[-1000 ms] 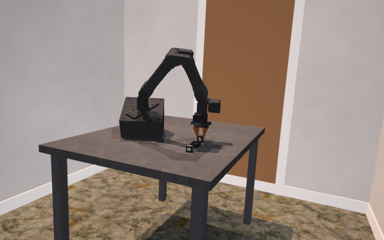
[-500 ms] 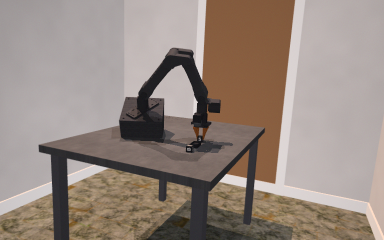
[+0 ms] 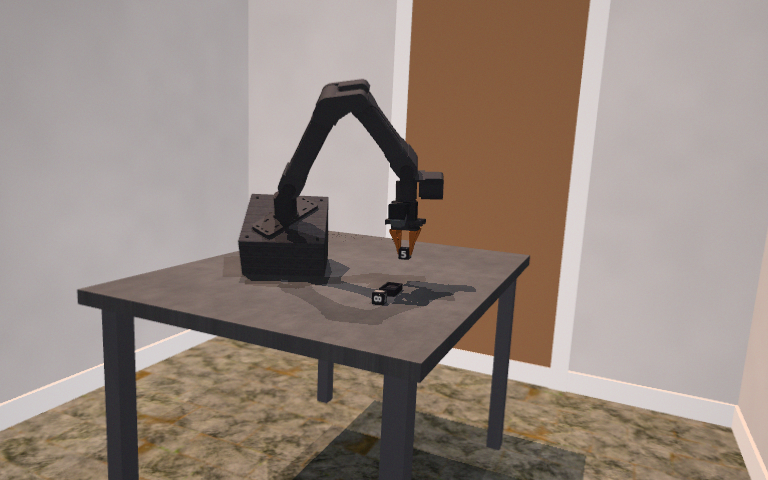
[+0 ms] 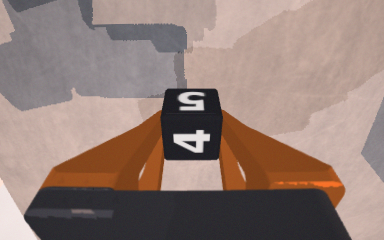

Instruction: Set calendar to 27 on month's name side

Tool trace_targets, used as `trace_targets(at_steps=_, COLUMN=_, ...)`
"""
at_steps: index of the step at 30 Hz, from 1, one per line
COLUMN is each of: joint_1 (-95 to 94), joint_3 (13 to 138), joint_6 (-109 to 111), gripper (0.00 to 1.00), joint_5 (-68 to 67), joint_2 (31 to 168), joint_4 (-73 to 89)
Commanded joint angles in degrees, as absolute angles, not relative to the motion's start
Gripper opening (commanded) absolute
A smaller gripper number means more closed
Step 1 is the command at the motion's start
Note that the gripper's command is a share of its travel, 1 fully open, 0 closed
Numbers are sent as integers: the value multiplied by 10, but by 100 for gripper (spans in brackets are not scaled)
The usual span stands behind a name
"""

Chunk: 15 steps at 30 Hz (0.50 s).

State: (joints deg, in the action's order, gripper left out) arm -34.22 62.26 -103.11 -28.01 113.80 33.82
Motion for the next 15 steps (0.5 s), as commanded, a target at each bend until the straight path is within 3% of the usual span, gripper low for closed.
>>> trace_targets(at_steps=1, joint_1=-361, joint_3=642, joint_6=-1059, gripper=26, joint_5=-284, joint_2=1112, joint_4=408)
trace_targets(at_steps=15, joint_1=-370, joint_3=651, joint_6=-1068, gripper=26, joint_5=-284, joint_2=1103, joint_4=432)
